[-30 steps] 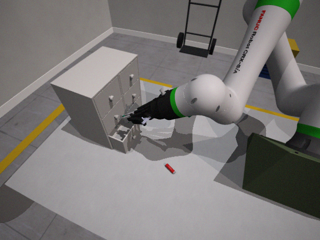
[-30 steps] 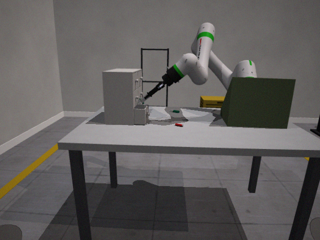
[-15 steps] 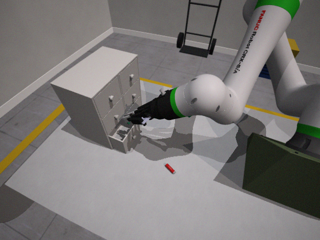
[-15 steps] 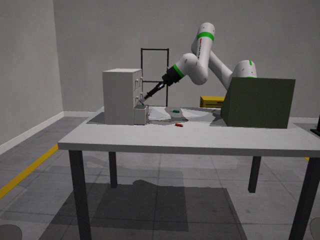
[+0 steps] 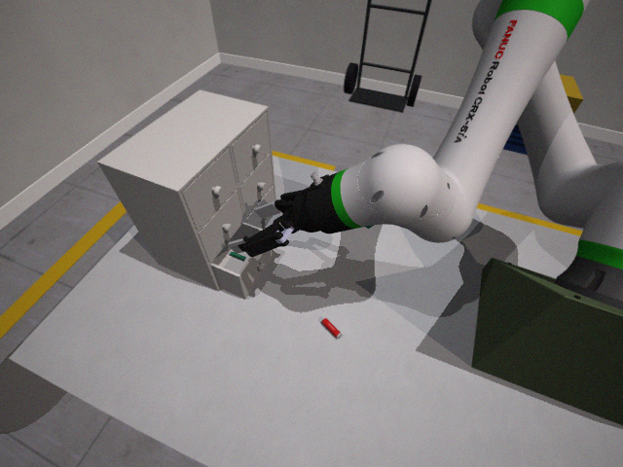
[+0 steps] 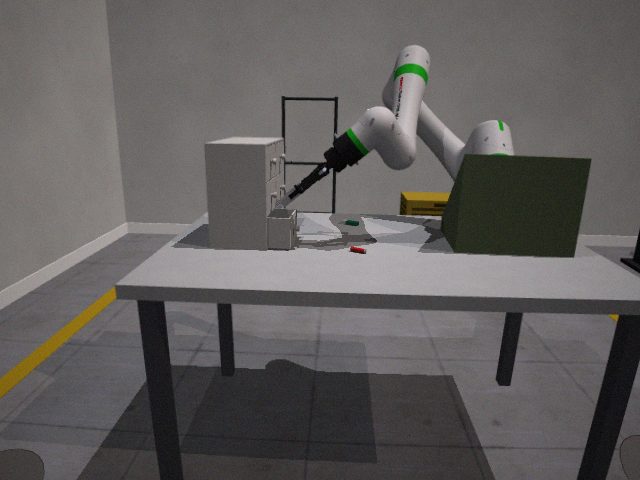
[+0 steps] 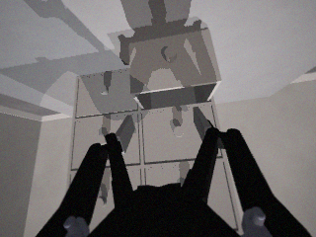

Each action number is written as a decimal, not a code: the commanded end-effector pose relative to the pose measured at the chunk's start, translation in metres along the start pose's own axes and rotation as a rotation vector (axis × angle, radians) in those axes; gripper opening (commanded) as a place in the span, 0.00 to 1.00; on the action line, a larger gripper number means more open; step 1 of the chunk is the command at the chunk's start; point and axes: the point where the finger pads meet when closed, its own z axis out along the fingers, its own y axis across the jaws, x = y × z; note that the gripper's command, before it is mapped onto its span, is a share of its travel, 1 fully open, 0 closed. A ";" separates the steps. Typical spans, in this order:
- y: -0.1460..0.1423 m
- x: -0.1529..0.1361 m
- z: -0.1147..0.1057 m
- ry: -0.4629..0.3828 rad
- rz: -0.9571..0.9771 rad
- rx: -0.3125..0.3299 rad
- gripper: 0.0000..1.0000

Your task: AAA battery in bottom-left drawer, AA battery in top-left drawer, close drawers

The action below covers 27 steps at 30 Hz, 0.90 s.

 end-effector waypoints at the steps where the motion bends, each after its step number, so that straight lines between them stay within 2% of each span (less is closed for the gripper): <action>1: 0.000 0.000 0.000 0.000 0.000 0.000 1.00; 15: 0.000 0.005 -0.007 0.000 0.000 0.000 1.00; 21: 0.000 0.017 -0.023 0.000 0.000 0.000 1.00; 27: 0.000 0.035 -0.048 0.000 0.000 0.000 1.00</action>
